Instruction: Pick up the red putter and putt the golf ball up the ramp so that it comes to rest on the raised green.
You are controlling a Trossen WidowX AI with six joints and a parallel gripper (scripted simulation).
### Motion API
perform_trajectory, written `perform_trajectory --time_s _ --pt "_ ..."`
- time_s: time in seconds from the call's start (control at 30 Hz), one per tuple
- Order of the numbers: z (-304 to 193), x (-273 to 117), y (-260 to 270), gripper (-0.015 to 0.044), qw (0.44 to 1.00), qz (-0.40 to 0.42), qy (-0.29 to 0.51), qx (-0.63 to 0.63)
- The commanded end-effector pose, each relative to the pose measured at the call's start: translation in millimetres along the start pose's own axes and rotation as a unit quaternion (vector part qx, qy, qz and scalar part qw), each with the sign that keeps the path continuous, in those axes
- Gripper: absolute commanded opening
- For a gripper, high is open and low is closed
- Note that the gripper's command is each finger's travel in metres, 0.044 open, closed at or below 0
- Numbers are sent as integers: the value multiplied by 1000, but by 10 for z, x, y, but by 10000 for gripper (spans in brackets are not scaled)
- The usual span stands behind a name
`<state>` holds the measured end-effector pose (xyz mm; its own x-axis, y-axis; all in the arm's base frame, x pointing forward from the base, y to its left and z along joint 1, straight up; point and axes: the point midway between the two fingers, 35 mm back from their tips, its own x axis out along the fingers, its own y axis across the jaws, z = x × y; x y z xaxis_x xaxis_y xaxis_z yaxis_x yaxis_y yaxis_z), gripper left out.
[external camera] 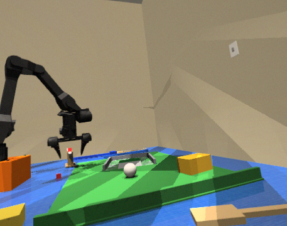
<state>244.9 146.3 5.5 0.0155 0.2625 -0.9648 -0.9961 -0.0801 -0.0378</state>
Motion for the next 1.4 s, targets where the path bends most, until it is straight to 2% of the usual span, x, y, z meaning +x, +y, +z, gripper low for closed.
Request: perform_trajectory --time_s 0.0,0.8,1.3,1.37 --pt "-20 70 23 440 1000 6 0 0" --pt "-82 296 28 440 1000 6 0 0" --pt "-74 265 10 46 1000 1 0 0" --pt "-74 265 10 33 1000 1 0 0"
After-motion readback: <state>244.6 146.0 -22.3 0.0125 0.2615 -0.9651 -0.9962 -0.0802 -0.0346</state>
